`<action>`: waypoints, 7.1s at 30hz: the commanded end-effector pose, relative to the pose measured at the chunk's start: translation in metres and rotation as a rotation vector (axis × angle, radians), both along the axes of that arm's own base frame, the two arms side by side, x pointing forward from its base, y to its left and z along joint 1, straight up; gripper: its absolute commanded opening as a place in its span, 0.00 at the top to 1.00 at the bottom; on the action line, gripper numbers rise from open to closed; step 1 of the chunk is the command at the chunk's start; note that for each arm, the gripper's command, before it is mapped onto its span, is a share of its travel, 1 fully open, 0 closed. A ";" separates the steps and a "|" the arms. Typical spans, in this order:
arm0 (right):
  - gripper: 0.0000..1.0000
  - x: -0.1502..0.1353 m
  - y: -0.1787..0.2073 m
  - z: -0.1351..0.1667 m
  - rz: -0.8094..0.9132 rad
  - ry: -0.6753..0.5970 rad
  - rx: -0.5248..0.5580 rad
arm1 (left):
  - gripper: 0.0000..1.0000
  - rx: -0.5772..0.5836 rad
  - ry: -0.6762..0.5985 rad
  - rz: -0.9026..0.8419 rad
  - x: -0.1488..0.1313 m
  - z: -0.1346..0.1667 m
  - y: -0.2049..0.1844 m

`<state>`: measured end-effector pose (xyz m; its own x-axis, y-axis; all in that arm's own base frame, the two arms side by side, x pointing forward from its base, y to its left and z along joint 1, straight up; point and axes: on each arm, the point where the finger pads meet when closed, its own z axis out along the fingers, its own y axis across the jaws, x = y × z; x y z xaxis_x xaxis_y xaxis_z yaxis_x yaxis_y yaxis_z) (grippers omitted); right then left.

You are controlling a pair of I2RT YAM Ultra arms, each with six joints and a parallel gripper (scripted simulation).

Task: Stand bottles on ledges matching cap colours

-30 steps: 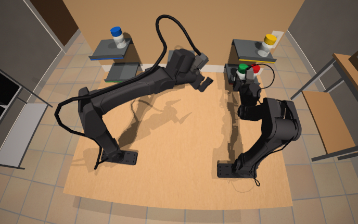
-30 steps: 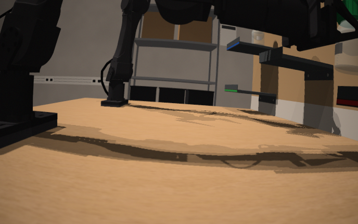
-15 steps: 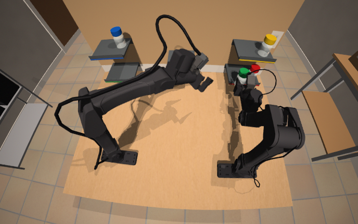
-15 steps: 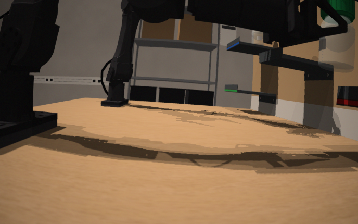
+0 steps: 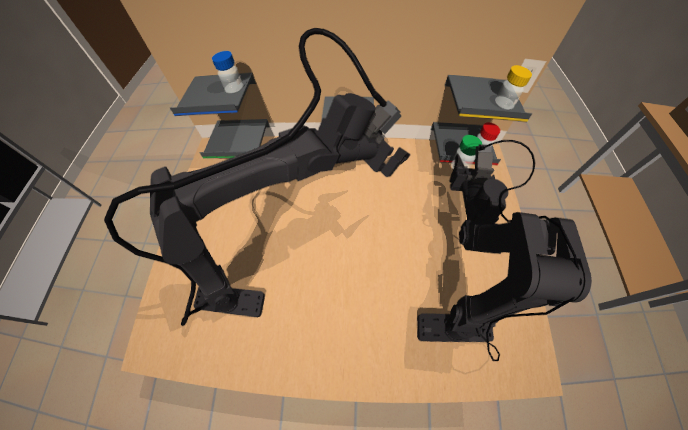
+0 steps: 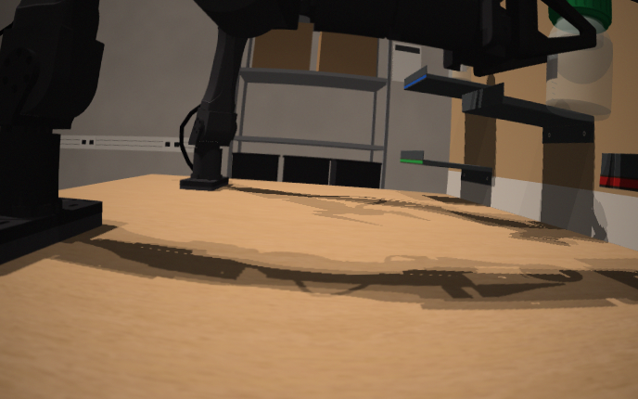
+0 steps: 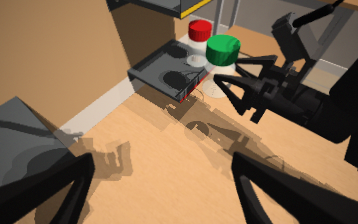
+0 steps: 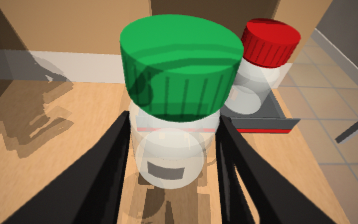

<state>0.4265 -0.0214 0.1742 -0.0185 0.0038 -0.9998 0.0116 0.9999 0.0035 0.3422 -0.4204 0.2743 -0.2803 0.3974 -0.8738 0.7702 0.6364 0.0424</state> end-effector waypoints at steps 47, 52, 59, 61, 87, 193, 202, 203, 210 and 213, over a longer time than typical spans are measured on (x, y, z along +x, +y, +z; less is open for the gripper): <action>0.50 -0.009 0.000 0.027 0.001 -0.071 -0.006 | 0.00 0.058 0.055 0.103 -0.041 0.085 0.123; 0.50 -0.009 0.000 0.027 0.001 -0.071 -0.006 | 0.00 0.041 0.043 0.150 -0.069 0.119 0.177; 0.50 -0.009 0.000 0.027 0.001 -0.071 -0.006 | 0.00 -0.003 -0.002 0.224 -0.125 0.159 0.258; 0.50 -0.009 0.000 0.027 0.001 -0.071 -0.006 | 0.00 -0.003 -0.002 0.224 -0.125 0.159 0.258; 0.50 0.060 0.145 0.067 -0.075 0.057 -0.027 | 0.00 -0.018 -0.017 0.240 -0.130 0.164 0.266; 0.50 0.097 0.336 0.149 0.290 -0.136 0.059 | 0.00 -0.018 -0.017 0.240 -0.130 0.164 0.266; 0.50 0.097 0.336 0.149 0.290 -0.136 0.060 | 0.00 -0.018 -0.017 0.240 -0.130 0.164 0.266; 0.50 0.097 0.336 0.149 0.290 -0.136 0.060 | 0.00 -0.018 -0.017 0.240 -0.130 0.164 0.266; 0.50 0.100 0.332 0.135 0.283 -0.117 0.035 | 0.00 -0.018 -0.017 0.240 -0.130 0.164 0.266; 0.50 0.099 0.332 0.136 0.283 -0.119 0.036 | 0.00 -0.018 -0.017 0.240 -0.130 0.164 0.266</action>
<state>0.5249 0.3149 0.2780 0.0268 0.0074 -0.9996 -0.2719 0.9623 -0.0002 0.2109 -0.1548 0.4367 -0.3497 0.3056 -0.8856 0.5968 0.8013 0.0408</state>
